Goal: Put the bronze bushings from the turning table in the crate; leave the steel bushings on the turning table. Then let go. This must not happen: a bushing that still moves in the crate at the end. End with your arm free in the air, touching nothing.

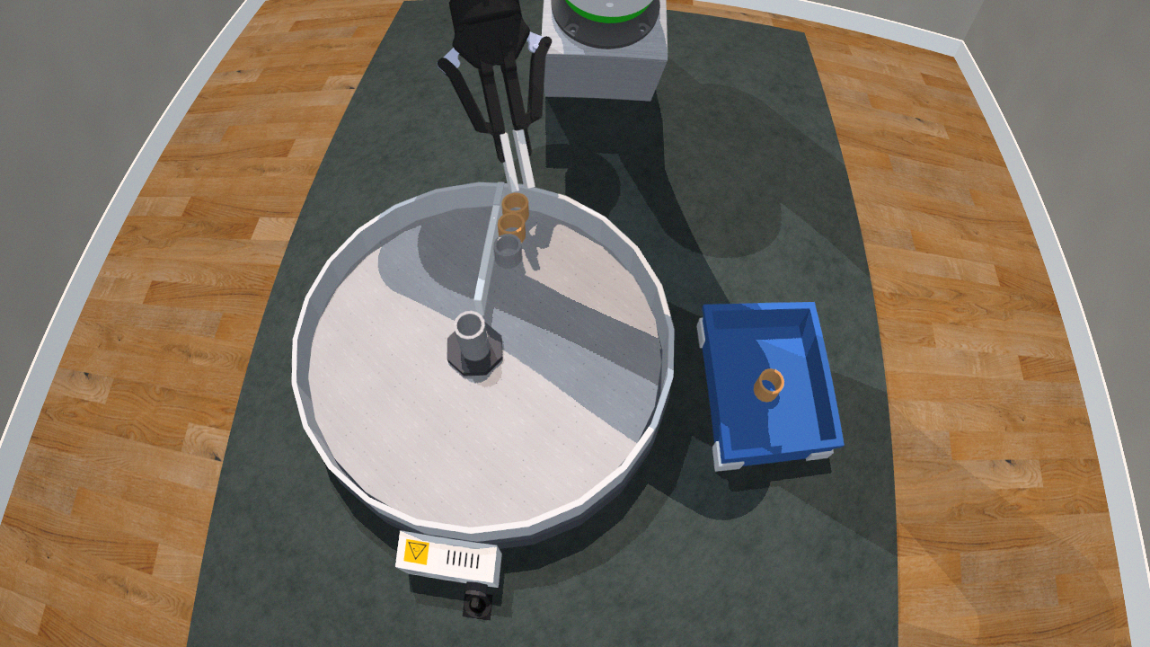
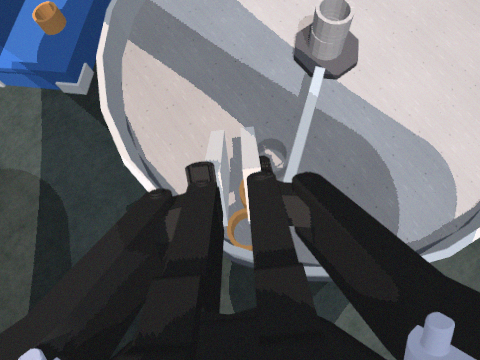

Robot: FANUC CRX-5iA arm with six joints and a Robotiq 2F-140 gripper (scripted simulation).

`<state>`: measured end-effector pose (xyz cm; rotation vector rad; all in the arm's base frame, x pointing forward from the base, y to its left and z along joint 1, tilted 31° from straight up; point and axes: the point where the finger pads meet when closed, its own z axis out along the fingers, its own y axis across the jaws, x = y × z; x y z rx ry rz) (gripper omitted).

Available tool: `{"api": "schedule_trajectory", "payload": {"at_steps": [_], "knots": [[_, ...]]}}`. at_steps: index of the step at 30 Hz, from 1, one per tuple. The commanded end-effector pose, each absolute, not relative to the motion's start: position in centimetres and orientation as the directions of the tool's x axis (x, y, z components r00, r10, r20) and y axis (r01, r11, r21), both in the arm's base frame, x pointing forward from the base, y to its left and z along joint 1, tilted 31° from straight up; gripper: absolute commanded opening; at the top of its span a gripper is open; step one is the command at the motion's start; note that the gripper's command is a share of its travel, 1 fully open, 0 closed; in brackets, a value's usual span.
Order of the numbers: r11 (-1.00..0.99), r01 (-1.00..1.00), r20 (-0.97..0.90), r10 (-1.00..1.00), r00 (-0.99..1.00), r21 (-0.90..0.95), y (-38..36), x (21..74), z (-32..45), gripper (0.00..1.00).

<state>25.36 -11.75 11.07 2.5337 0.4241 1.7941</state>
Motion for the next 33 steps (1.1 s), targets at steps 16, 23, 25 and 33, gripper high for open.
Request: {"api": "schedule_trajectory", "payload": {"at_steps": [16,23,25,33], "knots": [[-0.963,0.214,0.925,0.224,0.308,0.162,-11.9,26.5,9.1,0.06],[-0.963,0.214,0.925,0.224,0.308,0.162,-11.9,26.5,9.1,0.06],[-0.963,0.214,0.925,0.224,0.308,0.162,-11.9,26.5,9.1,0.06],[-0.963,0.214,0.925,0.224,0.308,0.162,-11.9,26.5,9.1,0.06]]}}
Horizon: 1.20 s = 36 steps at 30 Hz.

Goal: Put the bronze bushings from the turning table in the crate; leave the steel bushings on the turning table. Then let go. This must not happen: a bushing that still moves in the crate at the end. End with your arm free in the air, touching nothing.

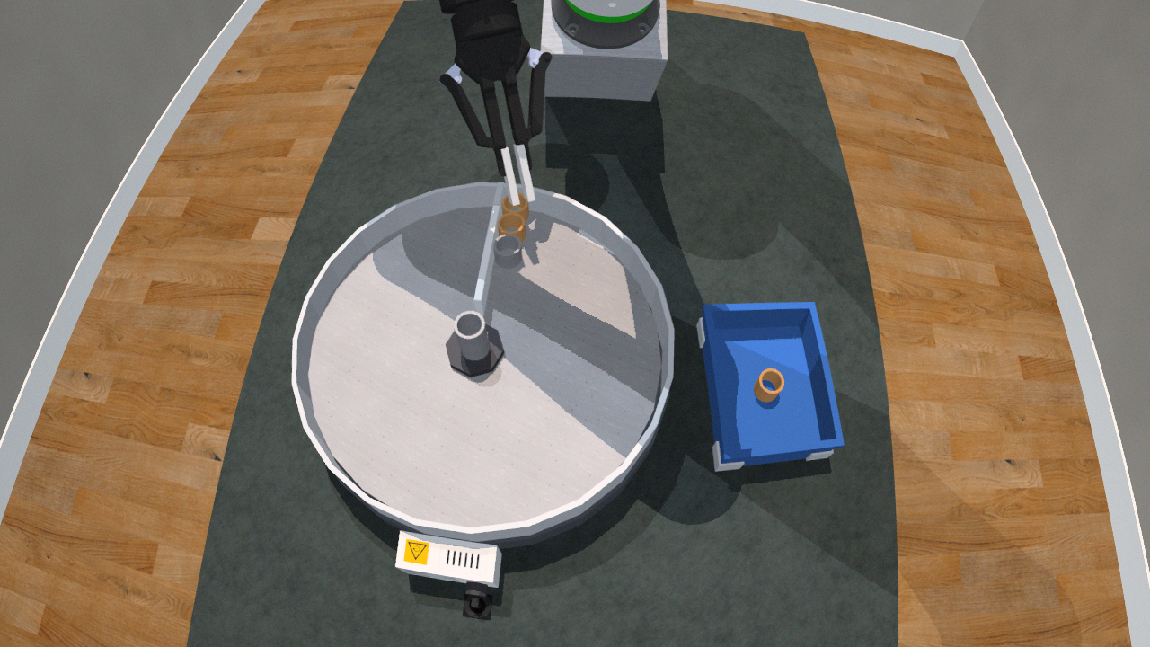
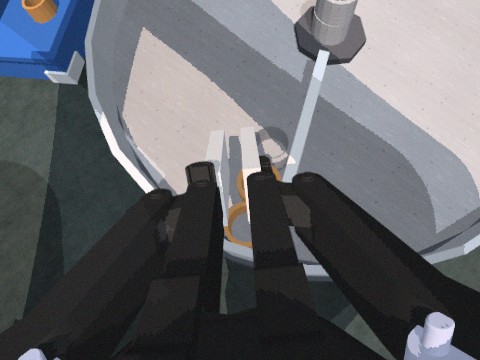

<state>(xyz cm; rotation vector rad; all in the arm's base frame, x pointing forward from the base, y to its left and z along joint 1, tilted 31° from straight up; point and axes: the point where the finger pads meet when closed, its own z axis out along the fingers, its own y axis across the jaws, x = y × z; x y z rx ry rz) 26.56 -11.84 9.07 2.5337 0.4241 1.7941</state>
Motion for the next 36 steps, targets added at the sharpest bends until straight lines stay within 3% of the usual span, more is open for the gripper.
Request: {"api": "schedule_trajectory", "payload": {"at_steps": [1,36], "knots": [[-0.963,0.214,0.925,0.224,0.308,0.162,-11.9,26.5,9.1,0.06],[-0.963,0.214,0.925,0.224,0.308,0.162,-11.9,27.6,7.3,0.06]]}}
